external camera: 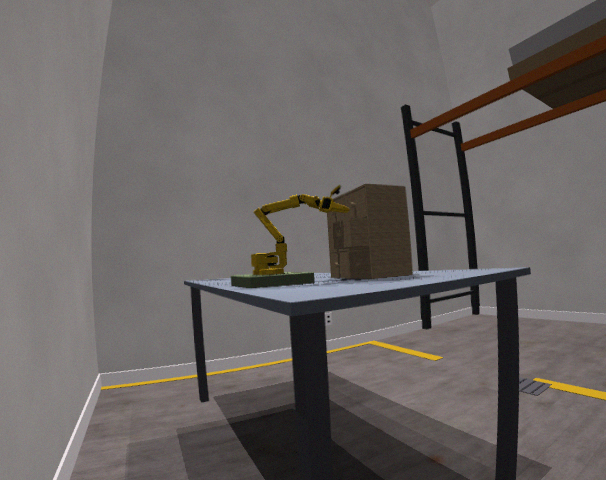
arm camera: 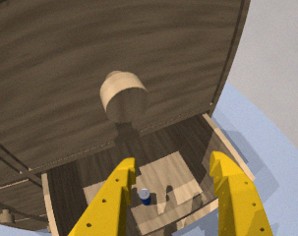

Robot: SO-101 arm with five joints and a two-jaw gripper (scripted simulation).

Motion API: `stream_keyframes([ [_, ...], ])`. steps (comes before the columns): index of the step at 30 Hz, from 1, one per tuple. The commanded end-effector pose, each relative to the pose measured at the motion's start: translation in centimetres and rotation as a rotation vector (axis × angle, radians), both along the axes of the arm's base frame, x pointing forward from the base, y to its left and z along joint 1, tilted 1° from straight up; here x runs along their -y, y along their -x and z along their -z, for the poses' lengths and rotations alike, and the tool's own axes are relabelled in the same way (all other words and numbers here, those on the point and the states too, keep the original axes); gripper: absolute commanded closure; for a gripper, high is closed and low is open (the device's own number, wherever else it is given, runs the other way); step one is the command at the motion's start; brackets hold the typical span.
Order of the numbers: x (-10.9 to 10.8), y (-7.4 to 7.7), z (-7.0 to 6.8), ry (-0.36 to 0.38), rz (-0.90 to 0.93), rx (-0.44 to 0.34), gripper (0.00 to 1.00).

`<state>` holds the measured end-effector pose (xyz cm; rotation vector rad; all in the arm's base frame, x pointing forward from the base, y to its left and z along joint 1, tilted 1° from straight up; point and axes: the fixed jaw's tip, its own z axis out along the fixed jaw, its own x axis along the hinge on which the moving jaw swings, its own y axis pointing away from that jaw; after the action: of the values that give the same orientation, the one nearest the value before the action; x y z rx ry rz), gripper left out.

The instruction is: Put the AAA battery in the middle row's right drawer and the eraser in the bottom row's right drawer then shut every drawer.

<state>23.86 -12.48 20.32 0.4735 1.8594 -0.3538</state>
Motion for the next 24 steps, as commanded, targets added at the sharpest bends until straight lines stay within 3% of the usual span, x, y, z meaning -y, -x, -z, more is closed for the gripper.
stream_keyframes([
  [1,0.0,-0.1,0.1,-0.004,-0.004,-0.015,0.77],
  [15,0.0,-0.1,0.1,-0.004,-0.004,-0.015,0.77],
  [24,-1.1,1.9,-0.6,-0.003,-0.004,-0.016,0.77],
])
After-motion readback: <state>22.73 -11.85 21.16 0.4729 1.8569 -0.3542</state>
